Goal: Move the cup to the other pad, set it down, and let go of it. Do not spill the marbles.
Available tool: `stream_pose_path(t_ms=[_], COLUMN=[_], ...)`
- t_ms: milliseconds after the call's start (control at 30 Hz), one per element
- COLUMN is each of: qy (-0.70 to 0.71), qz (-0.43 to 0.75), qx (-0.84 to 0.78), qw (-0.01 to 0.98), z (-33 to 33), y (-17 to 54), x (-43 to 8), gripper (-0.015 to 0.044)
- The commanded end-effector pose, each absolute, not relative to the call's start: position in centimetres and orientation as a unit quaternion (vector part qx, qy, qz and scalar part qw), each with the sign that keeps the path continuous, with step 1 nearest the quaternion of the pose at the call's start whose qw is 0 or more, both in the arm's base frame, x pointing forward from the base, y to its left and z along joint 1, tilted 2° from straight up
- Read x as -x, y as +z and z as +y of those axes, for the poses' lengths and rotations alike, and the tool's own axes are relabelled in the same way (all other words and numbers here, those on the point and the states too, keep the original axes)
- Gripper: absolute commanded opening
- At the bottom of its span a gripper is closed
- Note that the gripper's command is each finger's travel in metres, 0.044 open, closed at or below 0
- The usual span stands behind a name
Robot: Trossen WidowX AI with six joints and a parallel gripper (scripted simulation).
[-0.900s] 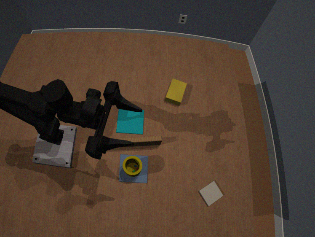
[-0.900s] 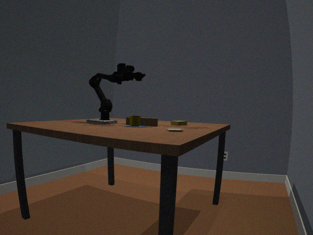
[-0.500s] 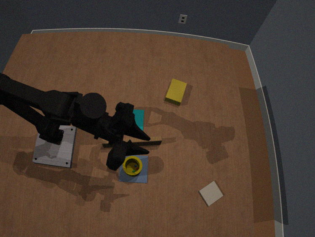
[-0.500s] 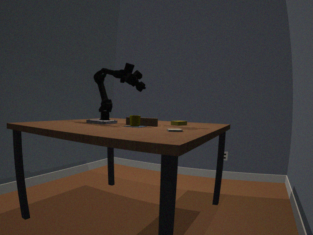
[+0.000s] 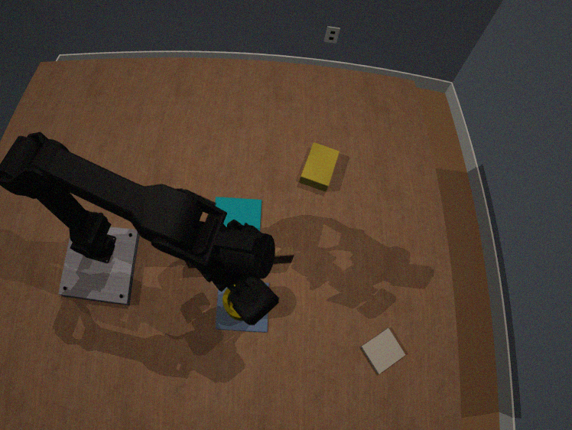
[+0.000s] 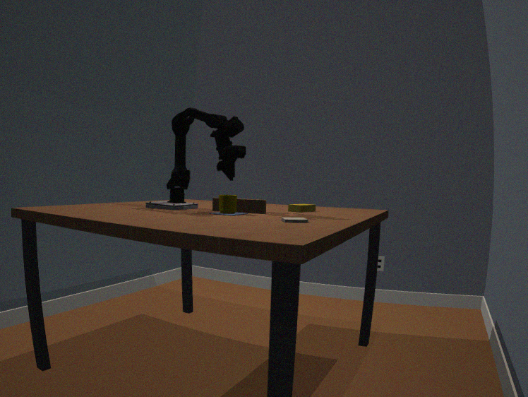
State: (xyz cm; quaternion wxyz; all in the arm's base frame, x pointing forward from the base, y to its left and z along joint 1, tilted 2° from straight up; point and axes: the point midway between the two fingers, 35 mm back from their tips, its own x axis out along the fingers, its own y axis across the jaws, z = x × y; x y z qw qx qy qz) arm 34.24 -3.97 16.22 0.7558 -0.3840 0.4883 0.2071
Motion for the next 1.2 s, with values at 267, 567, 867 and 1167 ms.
stream_pose_path(t_ms=[267,567,867,1167], qy=[0.380,0.380,0.380,0.380], qz=[0.572,0.572,0.572,0.572], qx=[0.410,0.410,0.410,0.410], qw=[0.600,0.600,0.600,0.600], z=[-4.2,-4.1,-4.1,-4.1], y=[12.6,12.3,10.9,9.4], x=[-31.6,-31.6,-31.8,-32.0], gripper=[0.0167,0.0167,0.0167,0.0167])
